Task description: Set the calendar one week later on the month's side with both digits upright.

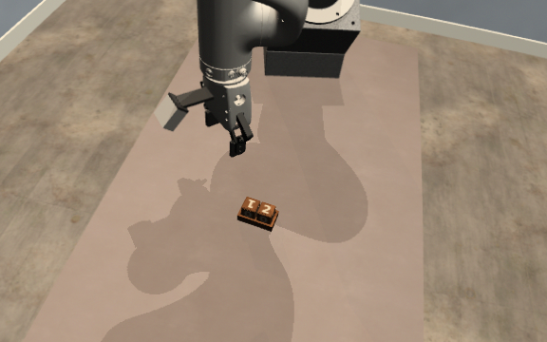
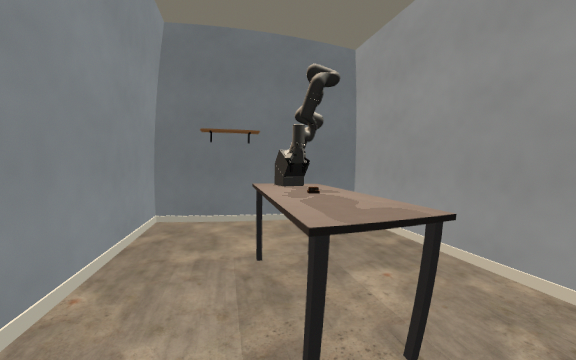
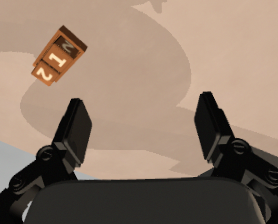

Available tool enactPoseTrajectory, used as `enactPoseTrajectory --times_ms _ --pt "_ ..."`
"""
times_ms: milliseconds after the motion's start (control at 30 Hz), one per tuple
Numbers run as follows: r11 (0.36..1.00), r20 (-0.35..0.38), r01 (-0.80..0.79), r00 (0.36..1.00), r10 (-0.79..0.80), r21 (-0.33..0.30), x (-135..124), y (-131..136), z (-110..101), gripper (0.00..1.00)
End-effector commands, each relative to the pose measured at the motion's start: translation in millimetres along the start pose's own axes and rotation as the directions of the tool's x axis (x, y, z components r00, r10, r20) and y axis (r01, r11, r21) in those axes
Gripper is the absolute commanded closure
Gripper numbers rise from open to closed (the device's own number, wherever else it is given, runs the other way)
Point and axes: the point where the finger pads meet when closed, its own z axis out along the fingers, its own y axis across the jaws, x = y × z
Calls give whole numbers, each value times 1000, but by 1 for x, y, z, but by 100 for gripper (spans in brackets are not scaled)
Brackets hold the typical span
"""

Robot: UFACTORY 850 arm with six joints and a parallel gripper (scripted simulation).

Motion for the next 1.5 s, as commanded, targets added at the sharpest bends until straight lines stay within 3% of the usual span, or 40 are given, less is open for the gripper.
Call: enactPoseTrajectory --times_ms 0,200,267,400,633,733,900,1033,1067,1467 --pt "985 11 -172 985 172 -8 3 -16 5 0" --pt "964 9 -266 964 266 -9 4 -27 8 0" --pt "920 8 -391 920 391 -10 5 -41 12 0" --pt "883 7 -469 883 469 -11 5 -51 14 0" --pt "748 6 -663 748 663 -10 4 -78 20 0" --pt "738 6 -675 738 675 -10 3 -80 20 0" --pt "612 8 -791 612 791 -10 1 -100 24 0" --pt "593 8 -805 593 805 -10 0 -103 24 0" --pt "593 8 -805 593 805 -10 0 -103 24 53" --pt "593 8 -805 593 805 -10 0 -103 24 53"
